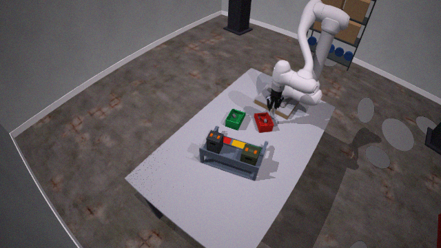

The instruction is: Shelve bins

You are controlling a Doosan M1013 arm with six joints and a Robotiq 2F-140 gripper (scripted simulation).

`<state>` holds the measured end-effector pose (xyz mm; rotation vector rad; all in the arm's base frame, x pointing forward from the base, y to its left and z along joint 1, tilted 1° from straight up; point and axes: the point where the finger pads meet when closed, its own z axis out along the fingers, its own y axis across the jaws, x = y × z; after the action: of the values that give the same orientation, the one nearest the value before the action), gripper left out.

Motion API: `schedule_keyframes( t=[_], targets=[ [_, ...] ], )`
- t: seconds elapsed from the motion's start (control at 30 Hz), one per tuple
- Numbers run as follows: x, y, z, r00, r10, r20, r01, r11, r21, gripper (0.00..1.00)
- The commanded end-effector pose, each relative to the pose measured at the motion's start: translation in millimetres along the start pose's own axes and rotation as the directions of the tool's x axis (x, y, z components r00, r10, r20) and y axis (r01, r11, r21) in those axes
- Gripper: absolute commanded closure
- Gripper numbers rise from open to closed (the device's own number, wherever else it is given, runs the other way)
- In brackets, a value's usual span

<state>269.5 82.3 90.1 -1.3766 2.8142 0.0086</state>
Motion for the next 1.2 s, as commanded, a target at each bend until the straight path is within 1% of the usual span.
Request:
schedule_keyframes(
  t=[0.0, 0.4, 1.17],
  targets=[
    [0, 0, 4, 1.0, 0.0, 0.0, 0.0, 1.0, 0.0, 0.76],
    [0, 0, 16, 1.0, 0.0, 0.0, 0.0, 1.0, 0.0, 0.76],
    [0, 0, 17, 1.0, 0.0, 0.0, 0.0, 1.0, 0.0, 0.76]
  ],
)
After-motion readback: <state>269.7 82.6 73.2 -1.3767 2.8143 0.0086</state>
